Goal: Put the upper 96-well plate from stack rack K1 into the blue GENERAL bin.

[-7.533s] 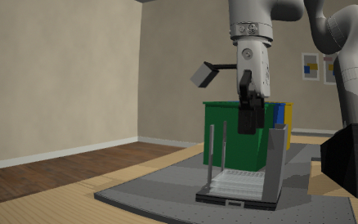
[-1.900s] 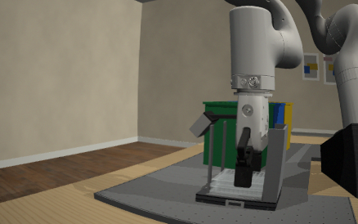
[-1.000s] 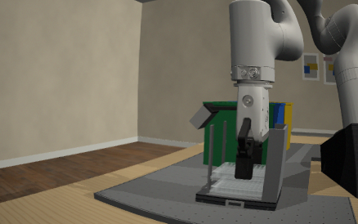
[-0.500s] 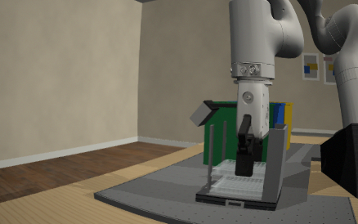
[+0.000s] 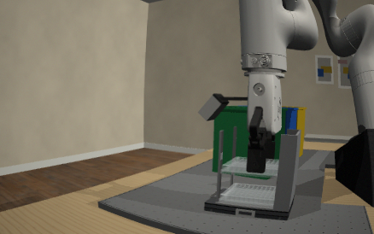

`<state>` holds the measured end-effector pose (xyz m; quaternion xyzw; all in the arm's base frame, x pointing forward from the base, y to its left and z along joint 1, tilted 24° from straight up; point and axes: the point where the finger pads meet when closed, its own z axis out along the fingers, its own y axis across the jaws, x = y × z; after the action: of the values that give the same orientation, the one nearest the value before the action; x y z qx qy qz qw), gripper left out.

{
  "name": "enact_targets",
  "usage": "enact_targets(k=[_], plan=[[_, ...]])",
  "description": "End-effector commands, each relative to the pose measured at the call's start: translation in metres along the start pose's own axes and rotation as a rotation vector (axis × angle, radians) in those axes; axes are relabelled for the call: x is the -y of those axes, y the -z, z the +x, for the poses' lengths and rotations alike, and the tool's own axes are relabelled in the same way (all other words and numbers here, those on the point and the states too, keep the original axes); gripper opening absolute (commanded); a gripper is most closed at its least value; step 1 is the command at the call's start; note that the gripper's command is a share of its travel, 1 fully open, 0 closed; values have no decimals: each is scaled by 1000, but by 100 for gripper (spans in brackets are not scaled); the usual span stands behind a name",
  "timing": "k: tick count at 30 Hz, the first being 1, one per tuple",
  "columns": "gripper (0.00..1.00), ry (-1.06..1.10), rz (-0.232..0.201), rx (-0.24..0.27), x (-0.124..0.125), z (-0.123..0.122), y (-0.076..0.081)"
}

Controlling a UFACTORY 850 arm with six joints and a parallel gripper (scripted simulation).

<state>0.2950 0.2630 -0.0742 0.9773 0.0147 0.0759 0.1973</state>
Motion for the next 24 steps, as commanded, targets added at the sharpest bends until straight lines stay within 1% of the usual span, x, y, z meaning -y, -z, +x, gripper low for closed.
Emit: enact_targets(k=[1,7,9,24], plan=[[0,0,1,0,1,1,9],[0,0,1,0,1,1,19],[0,0,1,0,1,1,19],[0,0,1,0,1,1,44]])
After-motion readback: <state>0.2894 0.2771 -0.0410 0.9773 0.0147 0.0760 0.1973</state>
